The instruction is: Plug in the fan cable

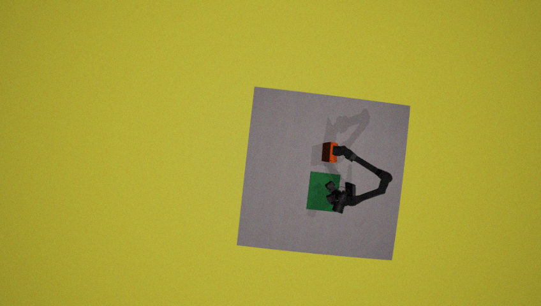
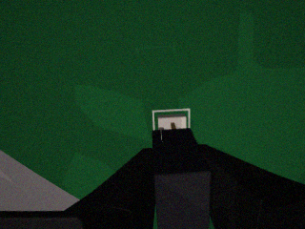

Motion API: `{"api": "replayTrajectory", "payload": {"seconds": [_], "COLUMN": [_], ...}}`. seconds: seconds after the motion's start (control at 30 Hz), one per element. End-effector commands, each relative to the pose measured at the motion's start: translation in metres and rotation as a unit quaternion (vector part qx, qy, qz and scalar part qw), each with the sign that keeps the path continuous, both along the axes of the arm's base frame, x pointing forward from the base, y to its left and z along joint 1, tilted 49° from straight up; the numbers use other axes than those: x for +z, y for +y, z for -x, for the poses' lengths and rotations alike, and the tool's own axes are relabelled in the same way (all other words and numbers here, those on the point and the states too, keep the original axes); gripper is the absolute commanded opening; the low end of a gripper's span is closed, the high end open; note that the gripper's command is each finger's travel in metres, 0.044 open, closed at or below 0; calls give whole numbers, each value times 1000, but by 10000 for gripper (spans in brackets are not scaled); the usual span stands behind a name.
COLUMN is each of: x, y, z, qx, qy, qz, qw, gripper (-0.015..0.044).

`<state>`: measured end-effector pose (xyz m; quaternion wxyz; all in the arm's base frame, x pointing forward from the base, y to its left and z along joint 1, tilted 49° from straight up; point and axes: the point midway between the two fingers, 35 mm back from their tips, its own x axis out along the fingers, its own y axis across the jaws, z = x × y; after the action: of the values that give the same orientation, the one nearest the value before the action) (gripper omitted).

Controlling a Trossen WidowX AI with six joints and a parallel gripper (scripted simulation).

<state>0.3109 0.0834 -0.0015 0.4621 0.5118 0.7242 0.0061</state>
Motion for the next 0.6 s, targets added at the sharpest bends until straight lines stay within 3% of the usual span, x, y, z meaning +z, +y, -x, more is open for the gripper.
{"api": "replayTrajectory", "payload": {"seconds": [0.0, 0.57], "x": [-1, -1], "y": [1, 1], "z": [1, 5], "qx": [-2, -6], "qy": [3, 8], "qz": [-2, -2], "qw": [1000, 1000], "gripper": [0, 0]}}
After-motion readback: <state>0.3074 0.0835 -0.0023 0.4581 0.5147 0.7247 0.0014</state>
